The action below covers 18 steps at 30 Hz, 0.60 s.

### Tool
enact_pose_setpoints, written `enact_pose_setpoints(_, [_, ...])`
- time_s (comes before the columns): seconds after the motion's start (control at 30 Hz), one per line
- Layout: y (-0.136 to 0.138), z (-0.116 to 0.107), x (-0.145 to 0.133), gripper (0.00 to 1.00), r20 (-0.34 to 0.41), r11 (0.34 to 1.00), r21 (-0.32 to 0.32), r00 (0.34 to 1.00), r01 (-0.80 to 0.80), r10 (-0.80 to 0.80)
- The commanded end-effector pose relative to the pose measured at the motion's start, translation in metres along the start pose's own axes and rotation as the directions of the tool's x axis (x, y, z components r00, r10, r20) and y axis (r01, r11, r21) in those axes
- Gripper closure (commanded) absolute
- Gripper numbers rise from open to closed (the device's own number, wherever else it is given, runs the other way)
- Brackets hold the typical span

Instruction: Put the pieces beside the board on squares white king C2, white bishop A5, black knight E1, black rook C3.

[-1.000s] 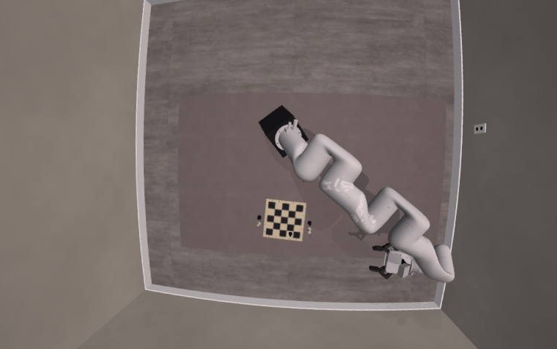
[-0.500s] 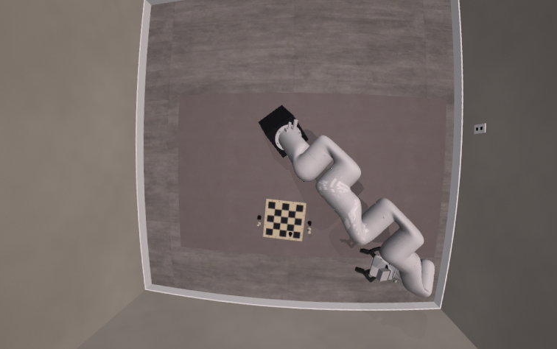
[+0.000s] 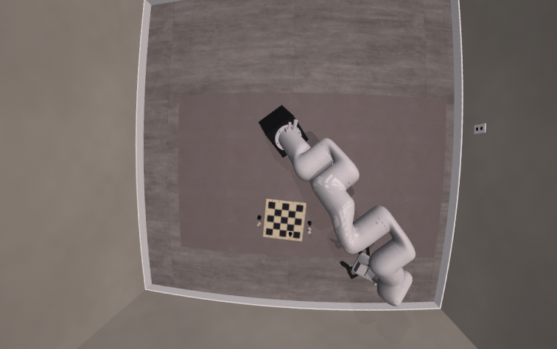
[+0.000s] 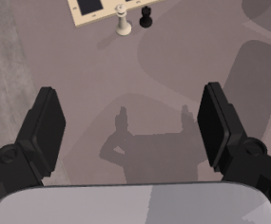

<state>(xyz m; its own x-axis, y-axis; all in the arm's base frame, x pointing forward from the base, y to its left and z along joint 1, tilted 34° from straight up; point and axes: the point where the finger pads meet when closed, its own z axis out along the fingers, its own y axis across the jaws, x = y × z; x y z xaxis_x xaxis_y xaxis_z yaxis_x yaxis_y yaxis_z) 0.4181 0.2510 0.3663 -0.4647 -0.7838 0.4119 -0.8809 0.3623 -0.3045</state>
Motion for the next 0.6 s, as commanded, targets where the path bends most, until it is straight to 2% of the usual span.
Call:
enact_pose_setpoints(0.0, [0.002, 0.020, -0.001, 0.00, 0.123, 0.993, -0.085, 0.988, -0.086, 0.097])
enact_pose_setpoints(0.1, [0.002, 0.020, -0.001, 0.00, 0.123, 0.993, -0.085, 0.988, -0.086, 0.097])
enact_pose_setpoints(0.17, [0.007, 0.040, 0.001, 0.00, 0.206, 0.954, -0.222, 0.946, -0.204, 0.250])
enact_pose_setpoints(0.27, [0.007, 0.040, 0.001, 0.00, 0.206, 0.954, -0.222, 0.946, -0.204, 0.250])
enact_pose_setpoints(0.3, [0.009, 0.049, 0.002, 0.00, 0.234, 0.918, -0.295, 0.912, -0.265, 0.338])
enact_pose_setpoints(0.33, [0.009, 0.049, 0.002, 0.00, 0.234, 0.918, -0.295, 0.912, -0.265, 0.338])
enact_pose_setpoints(0.37, [0.011, 0.057, 0.004, 0.00, 0.251, 0.871, -0.369, 0.867, -0.325, 0.430])
enact_pose_setpoints(0.43, [0.011, 0.057, 0.004, 0.00, 0.251, 0.871, -0.369, 0.867, -0.325, 0.430])
enact_pose_setpoints(0.47, [0.012, 0.065, 0.006, 0.00, 0.256, 0.812, -0.441, 0.813, -0.383, 0.523])
enact_pose_setpoints(0.5, [0.012, 0.065, 0.006, 0.00, 0.256, 0.812, -0.441, 0.813, -0.383, 0.523])
enact_pose_setpoints(0.53, [0.012, 0.073, 0.009, 0.00, 0.250, 0.742, -0.510, 0.750, -0.436, 0.612])
enact_pose_setpoints(0.57, [0.012, 0.073, 0.009, 0.00, 0.250, 0.742, -0.510, 0.750, -0.436, 0.612])
